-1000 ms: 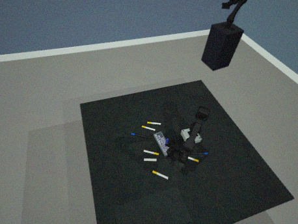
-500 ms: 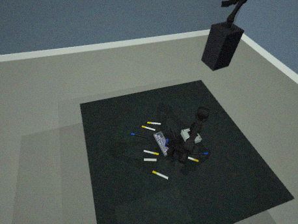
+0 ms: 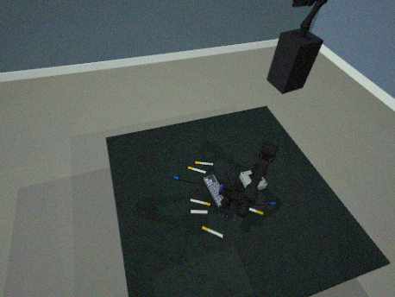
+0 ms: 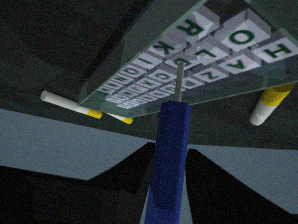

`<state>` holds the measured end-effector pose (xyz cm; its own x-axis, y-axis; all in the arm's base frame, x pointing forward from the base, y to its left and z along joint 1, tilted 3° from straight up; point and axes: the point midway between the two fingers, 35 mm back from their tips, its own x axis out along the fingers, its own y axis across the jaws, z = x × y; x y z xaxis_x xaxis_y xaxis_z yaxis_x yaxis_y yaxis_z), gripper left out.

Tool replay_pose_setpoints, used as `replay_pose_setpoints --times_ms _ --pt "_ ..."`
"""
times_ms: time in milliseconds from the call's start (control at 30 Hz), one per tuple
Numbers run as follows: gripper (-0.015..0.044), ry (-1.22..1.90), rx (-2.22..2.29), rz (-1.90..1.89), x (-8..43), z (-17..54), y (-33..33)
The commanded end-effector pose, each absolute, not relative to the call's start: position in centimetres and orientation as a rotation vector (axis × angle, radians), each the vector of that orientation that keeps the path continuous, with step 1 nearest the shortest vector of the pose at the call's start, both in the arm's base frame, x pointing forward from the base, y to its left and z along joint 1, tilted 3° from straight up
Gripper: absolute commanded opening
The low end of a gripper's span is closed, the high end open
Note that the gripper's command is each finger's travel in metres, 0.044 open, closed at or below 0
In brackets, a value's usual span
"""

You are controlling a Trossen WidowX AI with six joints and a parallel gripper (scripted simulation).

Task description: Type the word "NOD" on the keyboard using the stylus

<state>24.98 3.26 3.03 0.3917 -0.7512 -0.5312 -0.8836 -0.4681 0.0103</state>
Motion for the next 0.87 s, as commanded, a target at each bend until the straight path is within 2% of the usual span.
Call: replay_pose_setpoints --times_ms 0,467,833 --pt "0.0081 1.44 -2.384 0.695 24.9 3.0 3.2" --pt "0.0081 1.439 -2.384 0.694 25.0 6.7 3.1" --pt "0.0081 1.439 -2.384 0.694 25.0 6.7 3.1"
